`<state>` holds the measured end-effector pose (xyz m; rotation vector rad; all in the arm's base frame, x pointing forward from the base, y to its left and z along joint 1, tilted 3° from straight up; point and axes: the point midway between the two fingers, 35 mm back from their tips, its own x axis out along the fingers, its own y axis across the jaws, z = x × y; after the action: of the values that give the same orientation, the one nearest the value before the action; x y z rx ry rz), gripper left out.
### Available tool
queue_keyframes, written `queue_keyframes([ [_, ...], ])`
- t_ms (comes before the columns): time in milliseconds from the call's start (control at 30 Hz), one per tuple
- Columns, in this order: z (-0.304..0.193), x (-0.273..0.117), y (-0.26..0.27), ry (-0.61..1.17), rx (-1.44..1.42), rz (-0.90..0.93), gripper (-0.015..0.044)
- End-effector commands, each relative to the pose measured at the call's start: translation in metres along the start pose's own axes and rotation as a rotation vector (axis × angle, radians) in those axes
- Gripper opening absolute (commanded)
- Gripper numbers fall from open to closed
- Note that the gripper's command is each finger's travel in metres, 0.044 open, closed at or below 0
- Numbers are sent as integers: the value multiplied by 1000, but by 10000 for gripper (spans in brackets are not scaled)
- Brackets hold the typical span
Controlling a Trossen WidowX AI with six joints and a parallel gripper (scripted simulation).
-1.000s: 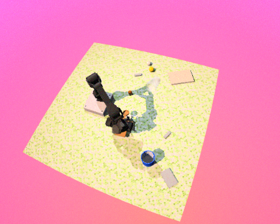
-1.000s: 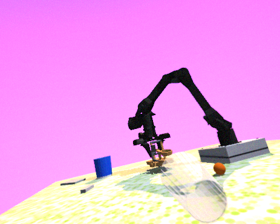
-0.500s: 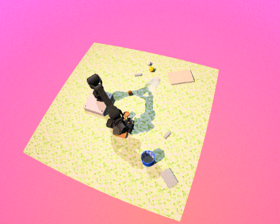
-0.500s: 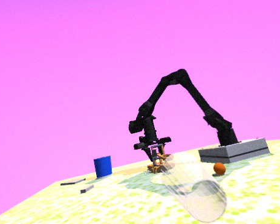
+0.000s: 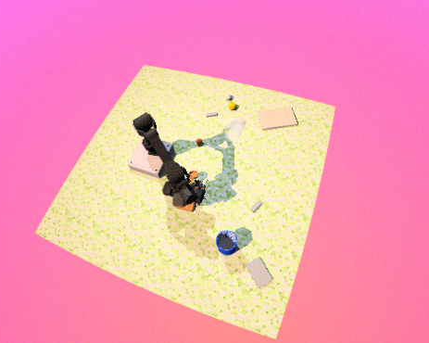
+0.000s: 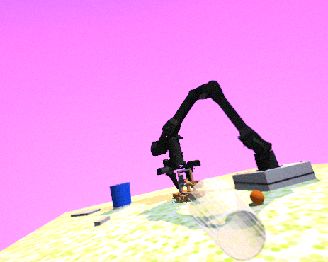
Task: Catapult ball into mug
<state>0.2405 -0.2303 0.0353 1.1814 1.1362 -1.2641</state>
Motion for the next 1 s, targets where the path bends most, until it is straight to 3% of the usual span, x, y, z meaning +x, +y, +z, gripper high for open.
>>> queue_keyframes([
  [0, 0, -1, 1, -2, 1, 3, 341],
  [133, 3, -25, 3, -2, 1, 3, 440],
  [267, 1, -90, 1, -1, 0, 2, 440],
  [333, 0, -101, -1, -1, 0, 2, 440],
  [667, 0, -92, -1, -3, -3, 15, 440],
  [800, 0, -51, 0, -3, -3, 15, 440],
  [967, 0, -48, 0, -3, -3, 15, 440],
])
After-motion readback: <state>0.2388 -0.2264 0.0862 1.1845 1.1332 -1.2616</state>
